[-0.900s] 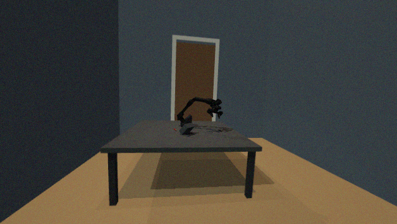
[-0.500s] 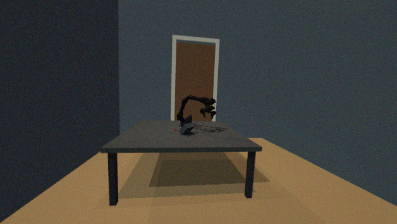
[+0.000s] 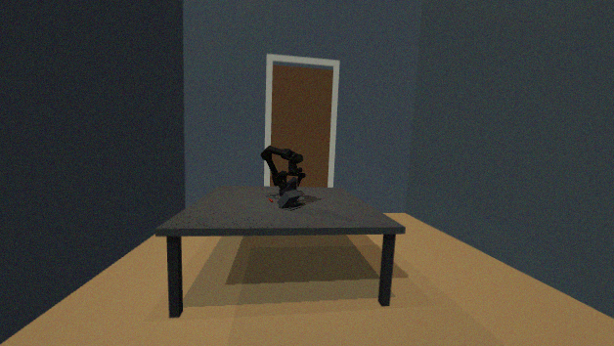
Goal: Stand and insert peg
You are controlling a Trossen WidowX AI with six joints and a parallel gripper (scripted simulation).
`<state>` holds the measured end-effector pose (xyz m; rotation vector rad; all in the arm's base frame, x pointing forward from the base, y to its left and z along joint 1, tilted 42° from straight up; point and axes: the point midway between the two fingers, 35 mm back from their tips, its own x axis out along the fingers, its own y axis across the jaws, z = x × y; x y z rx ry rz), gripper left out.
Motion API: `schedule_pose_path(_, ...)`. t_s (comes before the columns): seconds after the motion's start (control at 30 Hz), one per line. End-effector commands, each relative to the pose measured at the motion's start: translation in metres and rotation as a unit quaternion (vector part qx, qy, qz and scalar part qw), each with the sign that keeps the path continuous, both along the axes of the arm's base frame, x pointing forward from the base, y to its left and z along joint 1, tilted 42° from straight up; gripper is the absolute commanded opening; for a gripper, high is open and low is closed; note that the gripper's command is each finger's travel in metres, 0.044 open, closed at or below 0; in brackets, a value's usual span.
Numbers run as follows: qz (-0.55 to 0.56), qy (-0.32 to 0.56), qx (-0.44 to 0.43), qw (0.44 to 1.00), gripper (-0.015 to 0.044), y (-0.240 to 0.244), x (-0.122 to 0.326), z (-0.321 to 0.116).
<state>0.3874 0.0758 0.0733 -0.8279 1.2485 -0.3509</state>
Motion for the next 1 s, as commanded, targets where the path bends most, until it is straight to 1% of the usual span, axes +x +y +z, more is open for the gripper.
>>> schedule_pose_path(0.0, -0.027, 0.03, 0.003, 0.999, 0.044, -0.039, -0.025, 0.015)
schedule_pose_path(0.2, -0.096, 0.091, 0.011, 0.991, 0.044, -0.116, -0.089, 0.038)
schedule_pose_path(0.3, -0.122, 0.114, 0.017, 0.986, 0.044, -0.139, -0.119, 0.043)
schedule_pose_path(0.97, -0.122, 0.119, 0.019, 0.985, 0.044, -0.156, -0.12, 0.024)
